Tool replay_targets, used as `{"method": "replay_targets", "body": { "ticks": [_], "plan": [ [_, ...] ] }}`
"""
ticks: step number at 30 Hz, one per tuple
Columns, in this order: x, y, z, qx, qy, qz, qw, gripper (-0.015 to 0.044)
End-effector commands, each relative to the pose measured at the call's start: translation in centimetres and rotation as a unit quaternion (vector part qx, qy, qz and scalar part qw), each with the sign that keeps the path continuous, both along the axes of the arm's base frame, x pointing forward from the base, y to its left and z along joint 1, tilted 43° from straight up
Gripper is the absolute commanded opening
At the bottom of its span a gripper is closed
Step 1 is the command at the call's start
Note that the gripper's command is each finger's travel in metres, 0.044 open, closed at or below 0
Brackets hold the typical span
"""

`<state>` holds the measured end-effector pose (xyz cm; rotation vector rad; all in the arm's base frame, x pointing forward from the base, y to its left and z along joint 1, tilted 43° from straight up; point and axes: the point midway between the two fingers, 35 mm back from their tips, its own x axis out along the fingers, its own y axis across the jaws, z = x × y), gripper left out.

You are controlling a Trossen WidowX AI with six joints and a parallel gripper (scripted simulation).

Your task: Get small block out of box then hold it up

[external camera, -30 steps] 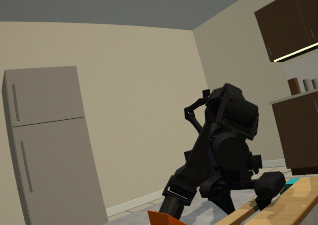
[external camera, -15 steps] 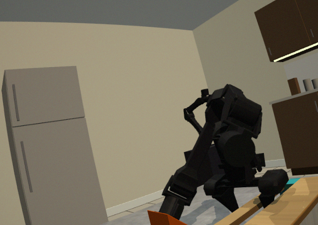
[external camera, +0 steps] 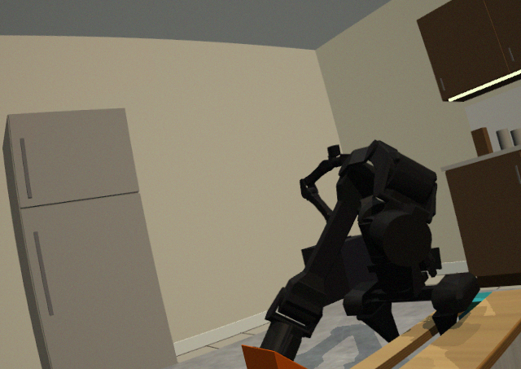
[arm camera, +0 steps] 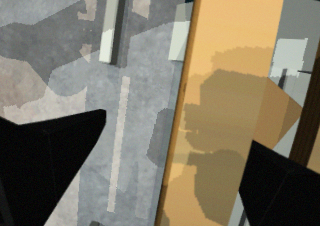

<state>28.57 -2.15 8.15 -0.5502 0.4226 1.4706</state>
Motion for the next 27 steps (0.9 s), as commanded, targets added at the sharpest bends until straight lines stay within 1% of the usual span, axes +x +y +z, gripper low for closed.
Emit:
{"method": "replay_targets", "body": {
  "ticks": [1, 27],
  "plan": [
    [0.0, 0.6, 0.6, 0.002, -0.002, 0.000, 1.000, 0.0400],
    [-0.2, 3.6, 3.3, 0.002, -0.002, 0.000, 1.000, 0.0400]
  ]
}}
